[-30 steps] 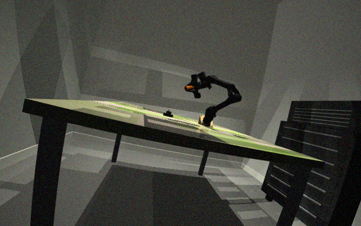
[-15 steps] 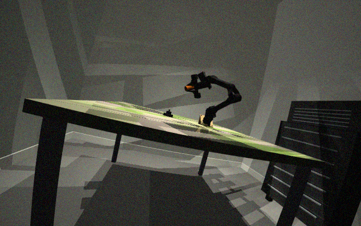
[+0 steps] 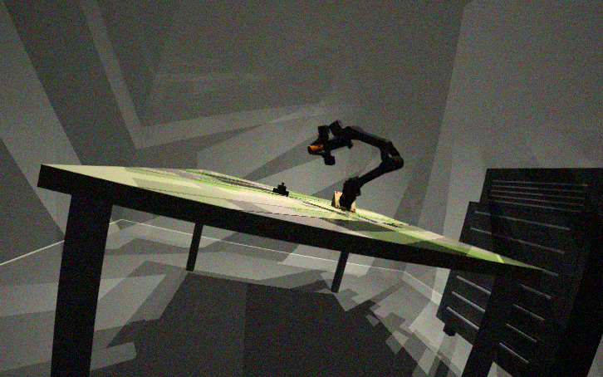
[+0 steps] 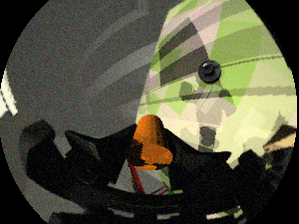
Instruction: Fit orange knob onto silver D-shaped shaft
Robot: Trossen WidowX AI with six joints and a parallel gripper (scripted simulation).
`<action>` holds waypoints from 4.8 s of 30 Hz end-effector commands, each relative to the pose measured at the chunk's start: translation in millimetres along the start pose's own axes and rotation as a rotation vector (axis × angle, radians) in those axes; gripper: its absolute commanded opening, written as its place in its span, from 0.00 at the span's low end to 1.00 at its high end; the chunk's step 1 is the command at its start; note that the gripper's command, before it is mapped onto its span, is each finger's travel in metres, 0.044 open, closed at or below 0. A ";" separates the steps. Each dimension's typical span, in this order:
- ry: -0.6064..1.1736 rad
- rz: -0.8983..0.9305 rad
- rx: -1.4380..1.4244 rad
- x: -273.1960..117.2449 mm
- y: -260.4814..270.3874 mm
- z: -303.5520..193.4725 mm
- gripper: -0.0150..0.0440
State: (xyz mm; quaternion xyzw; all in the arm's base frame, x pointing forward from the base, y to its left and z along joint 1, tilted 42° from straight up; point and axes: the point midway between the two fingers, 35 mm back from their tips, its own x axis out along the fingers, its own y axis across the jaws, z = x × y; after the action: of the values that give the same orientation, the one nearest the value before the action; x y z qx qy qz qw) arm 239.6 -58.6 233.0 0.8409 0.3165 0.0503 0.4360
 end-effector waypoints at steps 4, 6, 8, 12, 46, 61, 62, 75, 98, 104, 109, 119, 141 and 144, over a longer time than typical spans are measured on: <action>-0.005 -0.141 -0.012 10.2 -6.9 -0.3 0.25; -0.005 -0.196 -0.012 13.8 -10.0 -0.8 0.25; -0.004 -0.251 -0.013 17.2 -13.1 -1.2 0.25; -0.002 -0.371 -0.014 24.5 -19.7 -2.3 0.25; 0.005 -0.985 -0.026 86.7 -78.8 -2.2 0.25; 0.026 -1.013 -0.027 127.4 -134.4 0.3 0.25; 0.028 -1.015 -0.027 129.9 -138.4 0.3 0.25; 0.039 -1.026 -0.025 139.9 -161.9 -1.0 0.25; 0.039 -1.032 -0.031 139.4 -161.2 -0.9 0.66; 0.035 -1.032 -0.031 128.9 -139.9 1.6 0.79; 0.035 -1.028 -0.026 97.3 -92.2 1.4 1.00; 0.035 -1.028 -0.026 98.9 -95.1 1.3 1.00; 0.034 -1.027 -0.027 120.1 -126.9 1.7 1.00; 0.034 -1.027 -0.027 122.6 -131.0 1.6 1.00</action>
State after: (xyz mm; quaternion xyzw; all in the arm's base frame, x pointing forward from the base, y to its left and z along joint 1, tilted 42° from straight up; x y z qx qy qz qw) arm 273.3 61.7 112.2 0.5674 0.6962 -0.1526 0.4124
